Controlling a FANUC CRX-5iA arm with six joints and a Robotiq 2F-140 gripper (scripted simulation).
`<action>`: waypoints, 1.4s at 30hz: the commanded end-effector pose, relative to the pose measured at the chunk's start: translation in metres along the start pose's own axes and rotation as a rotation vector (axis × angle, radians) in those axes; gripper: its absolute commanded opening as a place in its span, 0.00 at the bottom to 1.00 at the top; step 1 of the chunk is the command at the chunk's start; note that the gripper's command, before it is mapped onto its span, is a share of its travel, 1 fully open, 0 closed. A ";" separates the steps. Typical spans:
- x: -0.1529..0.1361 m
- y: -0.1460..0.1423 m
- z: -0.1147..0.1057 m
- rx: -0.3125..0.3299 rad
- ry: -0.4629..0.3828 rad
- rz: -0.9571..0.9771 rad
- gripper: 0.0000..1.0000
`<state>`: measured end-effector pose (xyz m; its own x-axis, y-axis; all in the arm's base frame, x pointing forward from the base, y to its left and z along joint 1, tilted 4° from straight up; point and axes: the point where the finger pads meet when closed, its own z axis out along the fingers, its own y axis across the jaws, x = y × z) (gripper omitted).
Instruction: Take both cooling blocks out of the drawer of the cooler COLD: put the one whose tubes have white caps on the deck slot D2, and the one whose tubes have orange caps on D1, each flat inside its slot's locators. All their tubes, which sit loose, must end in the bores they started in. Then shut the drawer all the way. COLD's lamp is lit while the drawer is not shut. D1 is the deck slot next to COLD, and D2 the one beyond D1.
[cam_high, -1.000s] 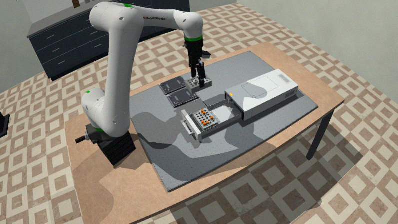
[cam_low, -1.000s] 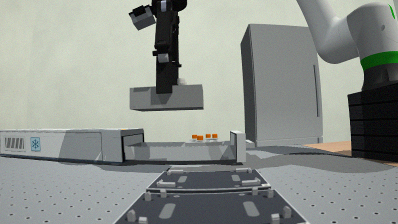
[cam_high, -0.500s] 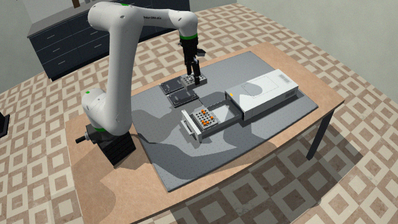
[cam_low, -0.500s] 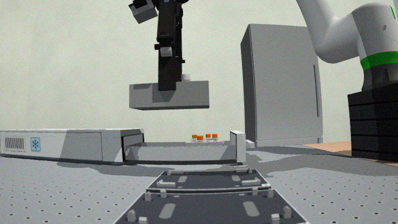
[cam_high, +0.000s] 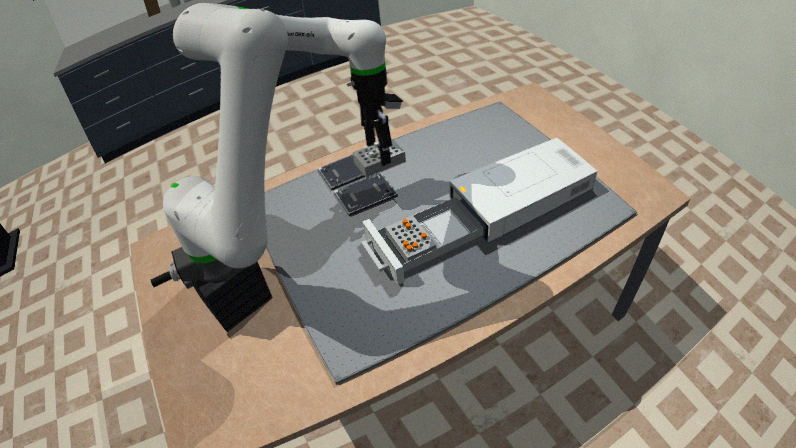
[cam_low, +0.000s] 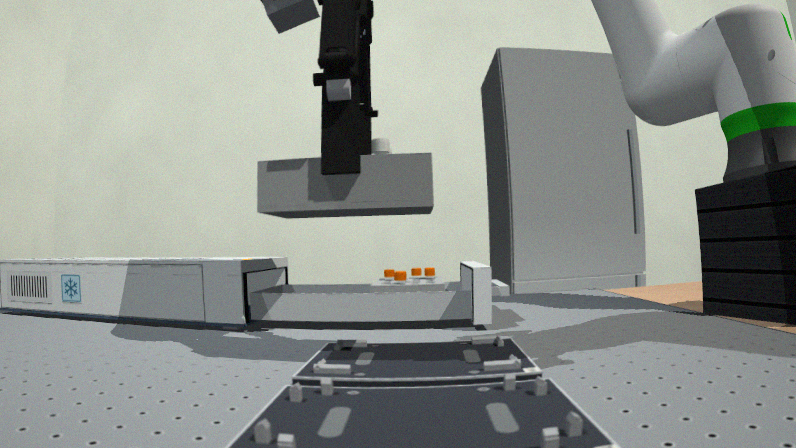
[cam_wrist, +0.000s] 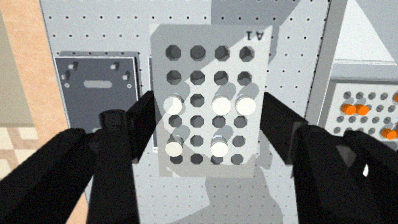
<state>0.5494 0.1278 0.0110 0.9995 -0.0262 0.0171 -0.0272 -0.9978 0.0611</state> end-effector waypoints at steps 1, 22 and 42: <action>-0.002 -0.008 -0.001 0.000 0.002 0.000 0.10; -0.015 -0.051 -0.001 0.000 0.002 0.000 0.10; -0.030 -0.097 -0.001 0.000 0.002 0.000 0.10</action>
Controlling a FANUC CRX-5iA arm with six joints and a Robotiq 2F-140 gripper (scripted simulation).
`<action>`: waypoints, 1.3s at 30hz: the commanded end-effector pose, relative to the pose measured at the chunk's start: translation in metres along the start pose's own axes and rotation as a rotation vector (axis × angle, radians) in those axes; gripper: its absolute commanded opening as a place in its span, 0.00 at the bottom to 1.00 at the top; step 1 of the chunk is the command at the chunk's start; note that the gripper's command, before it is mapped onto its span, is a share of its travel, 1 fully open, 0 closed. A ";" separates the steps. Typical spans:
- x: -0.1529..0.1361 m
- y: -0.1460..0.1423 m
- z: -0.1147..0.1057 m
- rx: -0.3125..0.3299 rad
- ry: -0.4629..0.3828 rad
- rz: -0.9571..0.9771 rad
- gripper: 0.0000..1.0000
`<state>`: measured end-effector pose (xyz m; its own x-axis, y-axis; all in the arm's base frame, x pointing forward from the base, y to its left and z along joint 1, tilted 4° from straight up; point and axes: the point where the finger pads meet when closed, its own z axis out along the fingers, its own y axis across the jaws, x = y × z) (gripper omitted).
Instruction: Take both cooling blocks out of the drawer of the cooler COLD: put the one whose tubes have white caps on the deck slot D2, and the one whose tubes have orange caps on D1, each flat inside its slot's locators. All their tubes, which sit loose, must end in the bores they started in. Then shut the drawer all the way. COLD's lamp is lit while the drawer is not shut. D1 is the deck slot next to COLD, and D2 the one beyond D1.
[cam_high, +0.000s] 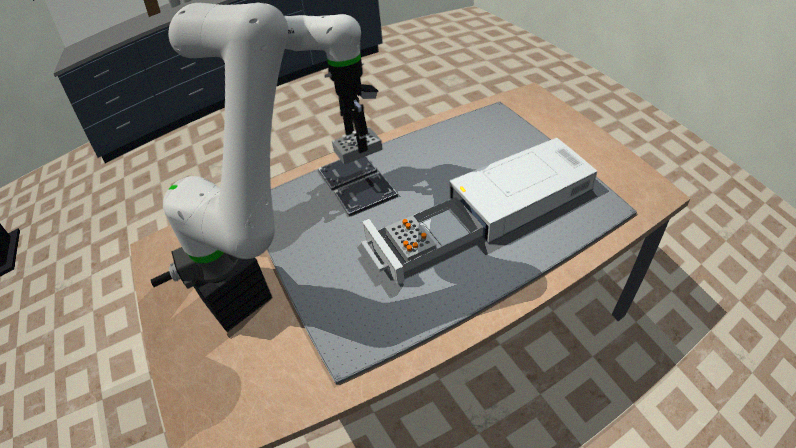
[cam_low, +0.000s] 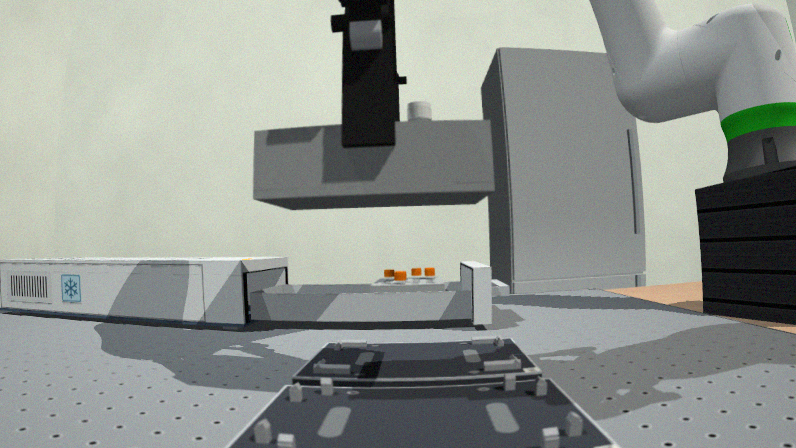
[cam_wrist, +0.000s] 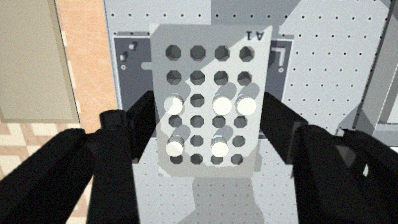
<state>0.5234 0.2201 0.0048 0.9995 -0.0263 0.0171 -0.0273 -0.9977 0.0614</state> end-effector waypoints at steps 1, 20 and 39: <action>-0.002 -0.008 -0.001 0.001 0.002 0.000 0.10; -0.015 -0.051 -0.001 0.001 0.002 0.000 0.10; -0.022 -0.072 -0.001 0.001 0.002 0.000 0.10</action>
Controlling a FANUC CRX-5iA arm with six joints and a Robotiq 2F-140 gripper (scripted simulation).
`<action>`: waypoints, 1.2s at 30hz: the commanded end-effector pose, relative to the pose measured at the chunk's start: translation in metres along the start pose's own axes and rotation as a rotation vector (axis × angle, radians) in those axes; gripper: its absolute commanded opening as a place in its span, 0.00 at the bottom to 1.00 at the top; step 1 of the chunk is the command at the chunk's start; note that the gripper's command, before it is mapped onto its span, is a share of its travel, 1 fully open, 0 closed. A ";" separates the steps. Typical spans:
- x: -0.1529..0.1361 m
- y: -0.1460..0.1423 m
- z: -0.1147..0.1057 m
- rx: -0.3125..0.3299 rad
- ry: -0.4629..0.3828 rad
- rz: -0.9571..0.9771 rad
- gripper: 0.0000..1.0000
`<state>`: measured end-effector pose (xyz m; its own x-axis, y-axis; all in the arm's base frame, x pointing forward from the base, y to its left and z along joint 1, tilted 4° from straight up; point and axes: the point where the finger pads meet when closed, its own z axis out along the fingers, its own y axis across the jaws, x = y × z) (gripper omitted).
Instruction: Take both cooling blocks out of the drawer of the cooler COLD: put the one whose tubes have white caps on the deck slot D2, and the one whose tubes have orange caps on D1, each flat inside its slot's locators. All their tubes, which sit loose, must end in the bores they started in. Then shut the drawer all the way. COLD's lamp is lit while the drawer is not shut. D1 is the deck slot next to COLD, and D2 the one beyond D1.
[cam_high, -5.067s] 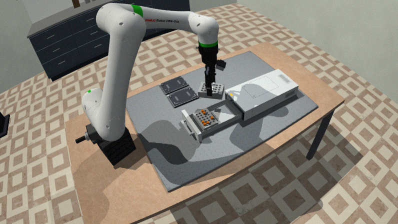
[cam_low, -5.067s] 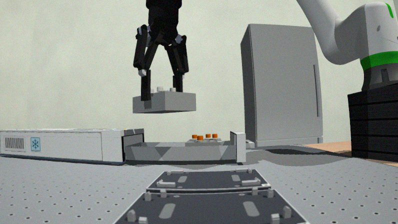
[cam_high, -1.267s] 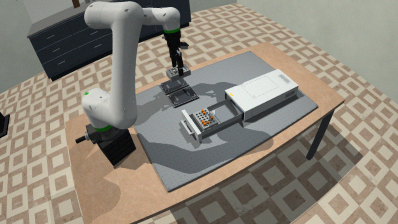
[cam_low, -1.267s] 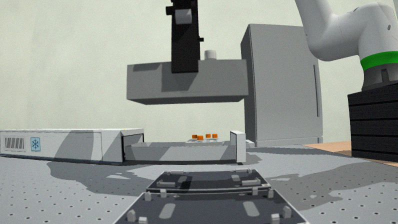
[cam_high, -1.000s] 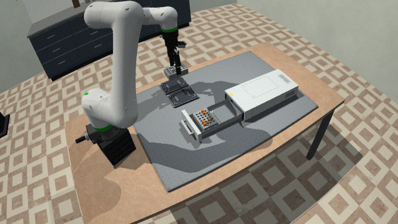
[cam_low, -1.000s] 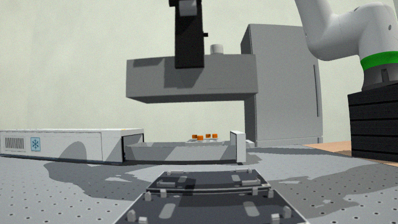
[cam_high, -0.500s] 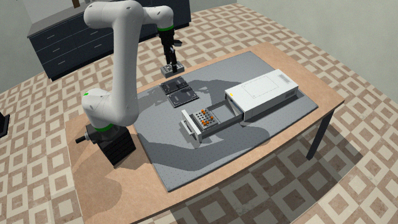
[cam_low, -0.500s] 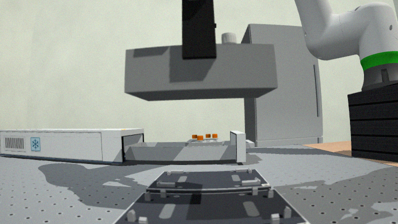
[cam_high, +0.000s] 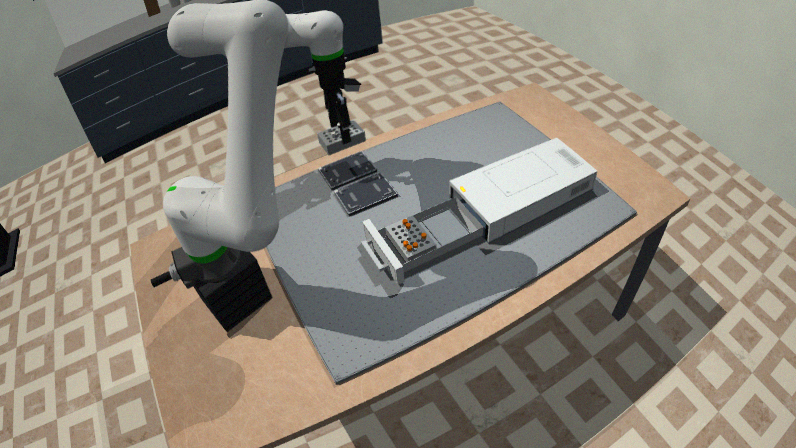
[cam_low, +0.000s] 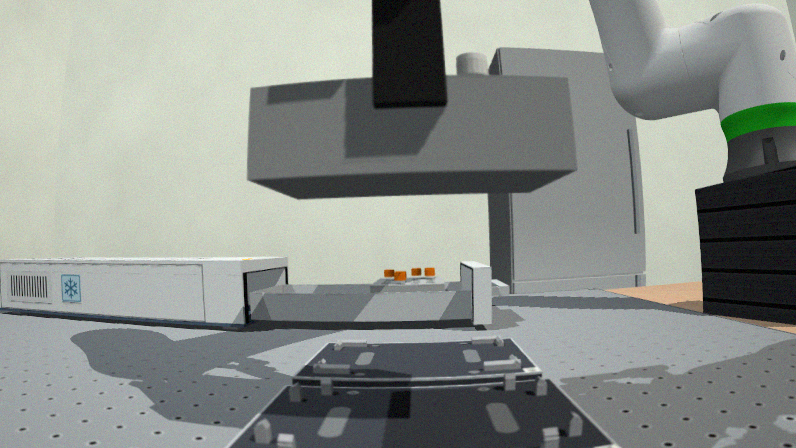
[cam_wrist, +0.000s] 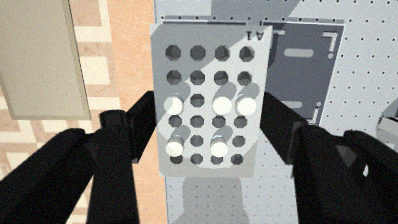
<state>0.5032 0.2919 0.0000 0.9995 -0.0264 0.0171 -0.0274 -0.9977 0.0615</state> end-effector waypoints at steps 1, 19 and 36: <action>0.001 0.000 -0.001 0.001 0.002 0.000 0.10; 0.001 0.000 -0.001 0.001 0.002 0.000 0.10; 0.001 0.000 0.039 0.001 0.002 0.000 0.10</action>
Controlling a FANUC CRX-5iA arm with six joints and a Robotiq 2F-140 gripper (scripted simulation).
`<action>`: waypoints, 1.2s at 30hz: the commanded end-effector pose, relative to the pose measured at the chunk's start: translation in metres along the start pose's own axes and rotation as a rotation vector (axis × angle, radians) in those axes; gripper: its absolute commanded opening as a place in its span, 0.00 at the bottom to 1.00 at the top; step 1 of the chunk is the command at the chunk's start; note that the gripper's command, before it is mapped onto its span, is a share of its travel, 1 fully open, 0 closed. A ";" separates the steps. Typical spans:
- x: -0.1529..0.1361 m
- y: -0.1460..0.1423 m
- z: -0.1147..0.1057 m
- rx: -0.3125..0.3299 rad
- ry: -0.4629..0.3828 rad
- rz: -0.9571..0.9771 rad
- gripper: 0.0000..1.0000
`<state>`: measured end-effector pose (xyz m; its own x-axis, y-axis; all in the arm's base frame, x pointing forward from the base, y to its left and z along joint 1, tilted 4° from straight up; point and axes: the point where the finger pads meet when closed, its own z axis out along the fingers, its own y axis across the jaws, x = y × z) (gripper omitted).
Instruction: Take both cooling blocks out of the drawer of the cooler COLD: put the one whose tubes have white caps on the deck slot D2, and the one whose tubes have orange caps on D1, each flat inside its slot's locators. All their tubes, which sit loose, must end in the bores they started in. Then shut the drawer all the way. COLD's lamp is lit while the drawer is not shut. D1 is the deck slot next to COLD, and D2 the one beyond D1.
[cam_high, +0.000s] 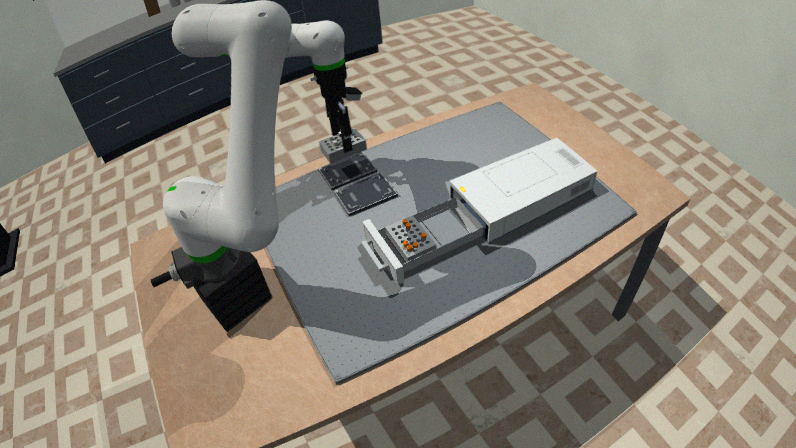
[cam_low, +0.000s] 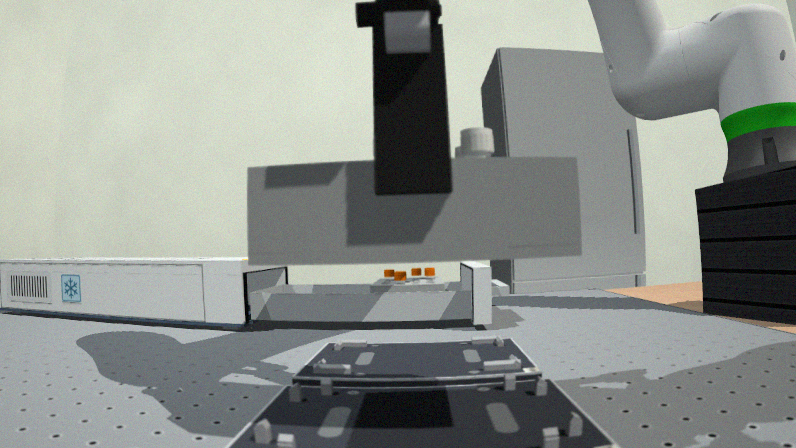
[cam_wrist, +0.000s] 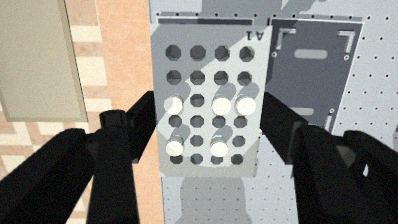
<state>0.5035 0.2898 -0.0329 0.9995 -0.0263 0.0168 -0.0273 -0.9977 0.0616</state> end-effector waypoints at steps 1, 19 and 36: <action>0.001 -0.001 0.009 0.001 0.002 0.000 0.10; 0.001 -0.001 0.039 0.001 0.002 0.000 0.10; 0.001 -0.001 0.050 0.001 0.002 0.000 0.10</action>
<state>0.5047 0.2869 -0.0831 0.9995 -0.0263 0.0171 -0.0273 -0.9977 0.0615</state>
